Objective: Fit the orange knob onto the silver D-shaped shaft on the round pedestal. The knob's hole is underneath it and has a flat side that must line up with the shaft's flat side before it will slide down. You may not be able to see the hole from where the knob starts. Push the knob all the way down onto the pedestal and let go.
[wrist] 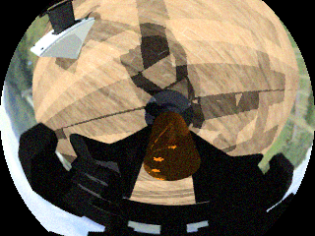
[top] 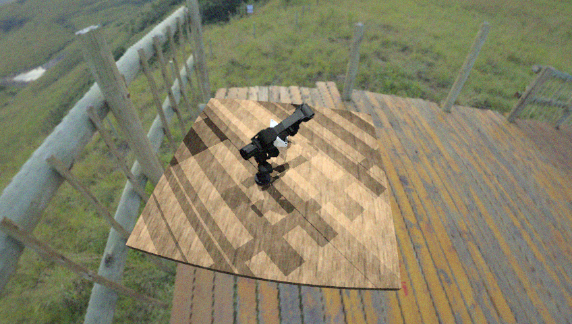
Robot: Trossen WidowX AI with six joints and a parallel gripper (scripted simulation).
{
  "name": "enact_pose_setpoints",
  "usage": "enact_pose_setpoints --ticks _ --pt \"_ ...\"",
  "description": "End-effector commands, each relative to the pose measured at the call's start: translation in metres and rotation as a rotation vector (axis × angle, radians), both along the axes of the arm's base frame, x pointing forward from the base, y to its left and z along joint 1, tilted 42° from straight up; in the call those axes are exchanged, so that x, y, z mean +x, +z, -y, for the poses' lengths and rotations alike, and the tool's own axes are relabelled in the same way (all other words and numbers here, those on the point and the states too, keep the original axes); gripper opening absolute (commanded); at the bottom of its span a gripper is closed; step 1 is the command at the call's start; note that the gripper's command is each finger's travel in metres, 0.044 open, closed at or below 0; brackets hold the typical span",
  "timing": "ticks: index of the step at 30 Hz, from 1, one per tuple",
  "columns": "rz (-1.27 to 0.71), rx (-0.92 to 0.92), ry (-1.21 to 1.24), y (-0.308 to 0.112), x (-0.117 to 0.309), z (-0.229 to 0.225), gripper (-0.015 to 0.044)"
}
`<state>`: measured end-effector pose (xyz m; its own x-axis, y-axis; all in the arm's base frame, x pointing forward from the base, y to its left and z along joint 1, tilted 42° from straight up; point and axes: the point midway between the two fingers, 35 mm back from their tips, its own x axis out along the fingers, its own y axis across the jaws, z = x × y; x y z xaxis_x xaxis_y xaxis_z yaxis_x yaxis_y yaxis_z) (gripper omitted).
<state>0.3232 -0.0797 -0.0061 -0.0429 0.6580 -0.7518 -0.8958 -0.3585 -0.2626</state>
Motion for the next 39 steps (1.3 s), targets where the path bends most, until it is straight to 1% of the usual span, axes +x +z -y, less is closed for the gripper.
enact_pose_setpoints --ticks 1,25,39 --pt "0.023 -0.002 0.022 -0.001 0.001 0.001 0.0000" --pt "0.023 -0.002 0.022 -0.004 0.002 -0.004 0.0000" --pt "0.025 -0.002 0.024 -0.013 0.000 -0.013 0.0000"
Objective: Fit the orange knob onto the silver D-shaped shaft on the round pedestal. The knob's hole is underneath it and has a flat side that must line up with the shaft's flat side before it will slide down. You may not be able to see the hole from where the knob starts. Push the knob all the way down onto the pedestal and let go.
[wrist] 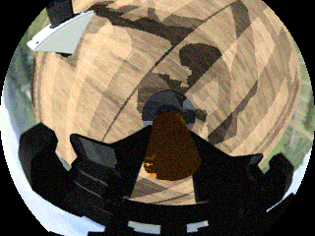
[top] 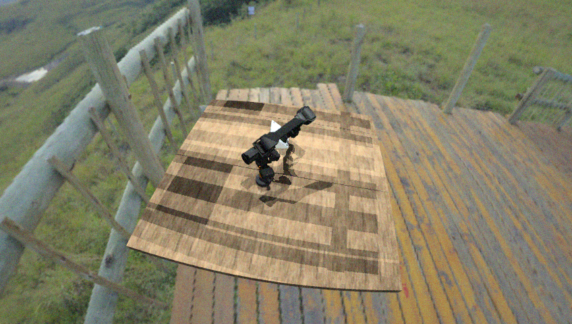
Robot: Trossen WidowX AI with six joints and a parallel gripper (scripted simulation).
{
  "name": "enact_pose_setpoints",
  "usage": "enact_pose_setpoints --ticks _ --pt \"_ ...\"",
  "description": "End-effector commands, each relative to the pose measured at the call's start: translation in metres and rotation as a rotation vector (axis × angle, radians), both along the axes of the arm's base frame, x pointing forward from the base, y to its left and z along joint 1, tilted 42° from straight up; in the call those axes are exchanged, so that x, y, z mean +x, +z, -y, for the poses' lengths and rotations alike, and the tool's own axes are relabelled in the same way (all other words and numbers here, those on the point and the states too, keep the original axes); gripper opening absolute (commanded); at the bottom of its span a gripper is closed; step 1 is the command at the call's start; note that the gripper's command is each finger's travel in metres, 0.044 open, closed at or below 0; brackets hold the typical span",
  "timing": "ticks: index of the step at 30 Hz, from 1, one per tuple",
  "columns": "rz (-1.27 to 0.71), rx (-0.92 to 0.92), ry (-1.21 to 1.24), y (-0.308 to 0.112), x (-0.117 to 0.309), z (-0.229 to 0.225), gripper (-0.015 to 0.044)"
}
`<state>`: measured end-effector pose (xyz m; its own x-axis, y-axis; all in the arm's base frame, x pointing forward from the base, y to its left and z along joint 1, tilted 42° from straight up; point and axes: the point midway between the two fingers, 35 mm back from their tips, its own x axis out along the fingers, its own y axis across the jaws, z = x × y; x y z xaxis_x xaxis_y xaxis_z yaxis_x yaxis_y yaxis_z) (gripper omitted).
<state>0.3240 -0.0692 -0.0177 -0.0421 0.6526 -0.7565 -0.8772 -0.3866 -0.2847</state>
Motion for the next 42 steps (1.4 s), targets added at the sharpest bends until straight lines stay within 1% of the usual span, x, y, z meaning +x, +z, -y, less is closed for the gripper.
enact_pose_setpoints --ticks 1,12,29,37,39,42 --pt "-0.002 0.004 -0.006 -0.002 0.000 -0.003 0.0000" --pt "0.001 0.000 0.001 -0.003 0.000 -0.002 0.0000" --pt "0.001 0.000 0.001 -0.003 0.000 -0.002 0.0440" --pt "0.001 0.000 0.001 -0.001 0.001 -0.001 0.0440" --pt "0.000 -0.002 0.000 0.011 0.003 0.012 0.0440" --pt "-0.001 -0.003 0.000 0.042 0.006 0.039 0.0440"
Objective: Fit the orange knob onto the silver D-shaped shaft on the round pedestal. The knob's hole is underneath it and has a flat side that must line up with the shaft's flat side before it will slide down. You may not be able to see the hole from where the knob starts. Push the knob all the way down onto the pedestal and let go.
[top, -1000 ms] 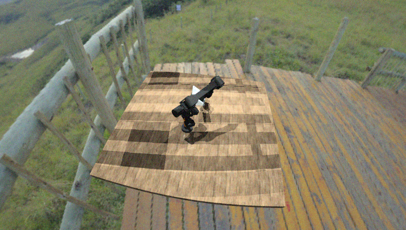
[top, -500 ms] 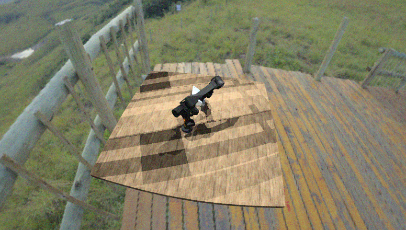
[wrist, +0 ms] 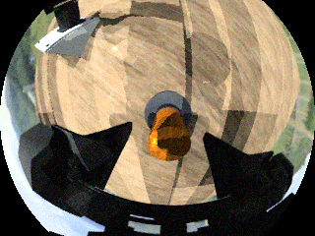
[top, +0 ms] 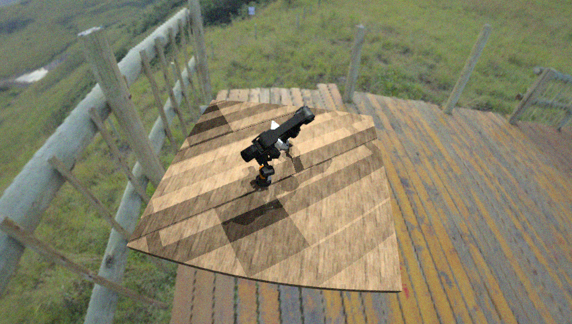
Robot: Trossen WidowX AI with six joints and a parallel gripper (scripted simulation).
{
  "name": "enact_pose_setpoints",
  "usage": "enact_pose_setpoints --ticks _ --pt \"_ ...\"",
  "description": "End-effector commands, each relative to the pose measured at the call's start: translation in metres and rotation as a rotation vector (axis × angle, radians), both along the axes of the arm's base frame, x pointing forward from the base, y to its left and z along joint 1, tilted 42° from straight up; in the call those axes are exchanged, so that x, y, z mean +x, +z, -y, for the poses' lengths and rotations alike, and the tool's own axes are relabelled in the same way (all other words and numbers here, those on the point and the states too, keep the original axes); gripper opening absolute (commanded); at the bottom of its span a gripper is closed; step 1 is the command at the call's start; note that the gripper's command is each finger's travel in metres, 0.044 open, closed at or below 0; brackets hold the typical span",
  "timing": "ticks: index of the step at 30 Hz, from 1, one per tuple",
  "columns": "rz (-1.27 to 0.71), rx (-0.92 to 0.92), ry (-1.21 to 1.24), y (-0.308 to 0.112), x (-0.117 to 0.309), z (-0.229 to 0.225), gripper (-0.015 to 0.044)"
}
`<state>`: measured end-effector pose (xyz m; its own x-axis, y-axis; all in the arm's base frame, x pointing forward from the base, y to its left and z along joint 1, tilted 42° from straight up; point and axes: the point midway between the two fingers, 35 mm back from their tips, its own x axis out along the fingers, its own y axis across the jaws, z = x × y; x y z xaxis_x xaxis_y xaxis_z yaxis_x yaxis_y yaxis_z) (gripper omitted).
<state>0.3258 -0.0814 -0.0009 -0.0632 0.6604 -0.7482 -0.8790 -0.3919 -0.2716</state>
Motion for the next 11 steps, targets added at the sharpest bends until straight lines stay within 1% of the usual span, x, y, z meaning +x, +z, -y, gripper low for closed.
enact_pose_setpoints --ticks 1,4,11 --pt "0.019 -0.014 -0.009 0.036 0.003 0.036 0.0440" --pt "0.018 -0.013 -0.009 0.053 0.002 0.048 0.0440" --pt "0.018 -0.013 -0.009 0.052 0.005 0.048 0.0440"
